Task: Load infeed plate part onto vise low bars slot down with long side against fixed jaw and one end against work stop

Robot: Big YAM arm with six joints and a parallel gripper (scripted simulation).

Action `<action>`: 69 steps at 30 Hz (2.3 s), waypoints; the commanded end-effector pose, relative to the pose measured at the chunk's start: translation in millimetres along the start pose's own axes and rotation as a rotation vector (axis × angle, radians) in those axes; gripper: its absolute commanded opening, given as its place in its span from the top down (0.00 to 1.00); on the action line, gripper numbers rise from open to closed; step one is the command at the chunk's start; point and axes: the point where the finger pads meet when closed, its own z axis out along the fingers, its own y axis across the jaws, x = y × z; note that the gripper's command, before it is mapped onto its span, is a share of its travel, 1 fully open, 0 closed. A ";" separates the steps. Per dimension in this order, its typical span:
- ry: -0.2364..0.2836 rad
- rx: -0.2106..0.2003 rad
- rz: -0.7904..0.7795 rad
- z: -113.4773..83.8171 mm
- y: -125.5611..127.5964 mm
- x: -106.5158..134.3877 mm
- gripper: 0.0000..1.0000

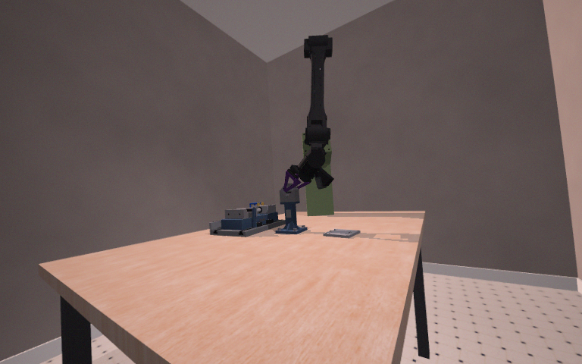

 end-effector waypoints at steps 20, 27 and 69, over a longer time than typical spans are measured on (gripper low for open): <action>-0.012 0.021 0.018 -2.1 -7.0 -10.0 1.00; -0.012 0.021 0.018 -2.1 -7.0 -10.0 1.00; -0.013 0.020 0.018 -2.1 -6.9 -10.1 0.19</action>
